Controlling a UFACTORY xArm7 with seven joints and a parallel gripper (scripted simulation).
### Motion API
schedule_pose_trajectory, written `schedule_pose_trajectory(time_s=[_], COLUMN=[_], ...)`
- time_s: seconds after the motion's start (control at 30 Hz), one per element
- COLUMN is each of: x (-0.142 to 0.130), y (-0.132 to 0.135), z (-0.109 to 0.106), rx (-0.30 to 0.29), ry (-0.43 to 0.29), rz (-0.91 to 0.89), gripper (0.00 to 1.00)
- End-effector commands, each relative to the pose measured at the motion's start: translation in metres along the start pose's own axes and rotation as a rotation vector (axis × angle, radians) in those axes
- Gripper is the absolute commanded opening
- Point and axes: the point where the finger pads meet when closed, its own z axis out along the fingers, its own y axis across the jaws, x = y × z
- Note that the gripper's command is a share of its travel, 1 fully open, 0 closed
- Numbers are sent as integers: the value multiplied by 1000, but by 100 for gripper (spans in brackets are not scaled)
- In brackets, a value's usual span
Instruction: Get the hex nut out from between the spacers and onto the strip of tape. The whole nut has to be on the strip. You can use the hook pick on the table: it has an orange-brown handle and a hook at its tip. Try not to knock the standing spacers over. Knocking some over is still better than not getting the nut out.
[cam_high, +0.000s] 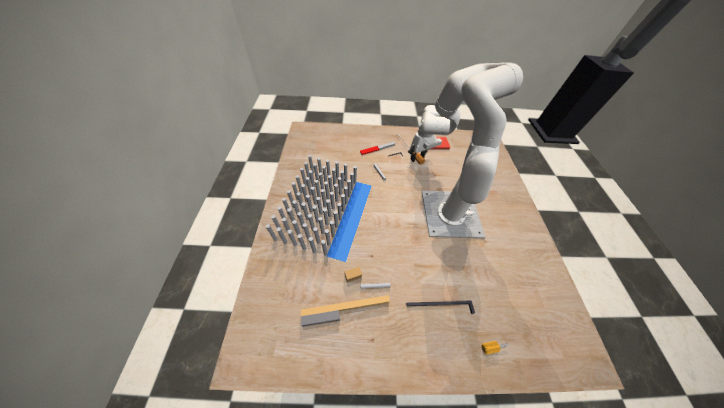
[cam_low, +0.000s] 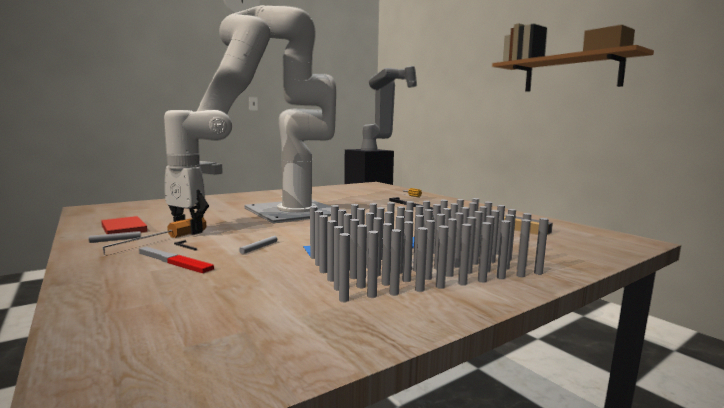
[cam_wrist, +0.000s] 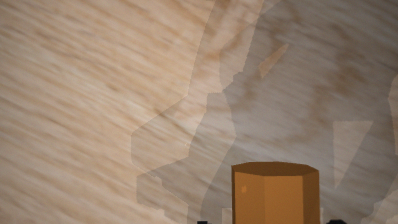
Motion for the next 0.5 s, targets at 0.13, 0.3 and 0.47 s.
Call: schedule_pose_trajectory(time_s=[0.13, 0.3, 0.47], x=[-2, -2, -2], y=[0, 0, 0], z=[-1, -1, -1], rx=[0, 0, 0], ry=[-4, -4, -4], rz=[0, 0, 0], gripper=[65, 0, 0])
